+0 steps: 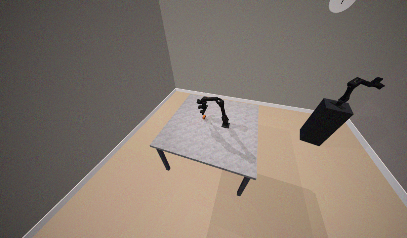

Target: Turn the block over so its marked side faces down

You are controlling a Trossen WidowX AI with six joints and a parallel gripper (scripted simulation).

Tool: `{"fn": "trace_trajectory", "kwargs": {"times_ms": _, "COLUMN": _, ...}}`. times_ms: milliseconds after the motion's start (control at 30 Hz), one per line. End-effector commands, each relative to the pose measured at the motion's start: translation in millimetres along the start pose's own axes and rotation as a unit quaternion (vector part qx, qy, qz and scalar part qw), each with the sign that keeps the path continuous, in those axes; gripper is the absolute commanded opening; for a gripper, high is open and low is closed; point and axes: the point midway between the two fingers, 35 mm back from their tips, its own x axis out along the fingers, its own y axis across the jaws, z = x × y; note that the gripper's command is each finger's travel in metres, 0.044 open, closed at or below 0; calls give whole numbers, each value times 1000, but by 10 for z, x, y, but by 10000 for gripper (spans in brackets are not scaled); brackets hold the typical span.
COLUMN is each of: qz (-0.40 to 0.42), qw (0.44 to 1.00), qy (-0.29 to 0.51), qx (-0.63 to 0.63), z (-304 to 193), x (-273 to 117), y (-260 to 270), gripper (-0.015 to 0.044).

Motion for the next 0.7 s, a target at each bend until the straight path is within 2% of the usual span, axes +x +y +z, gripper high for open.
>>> {"fn": "trace_trajectory", "kwargs": {"times_ms": 0, "qz": -2, "qw": 1000, "qy": 8, "qx": 3, "z": -14, "x": 267, "y": -4, "gripper": 440}}
{"fn": "trace_trajectory", "kwargs": {"times_ms": 667, "qz": -2, "qw": 1000, "qy": 8, "qx": 3, "z": -17, "x": 560, "y": -6, "gripper": 440}}
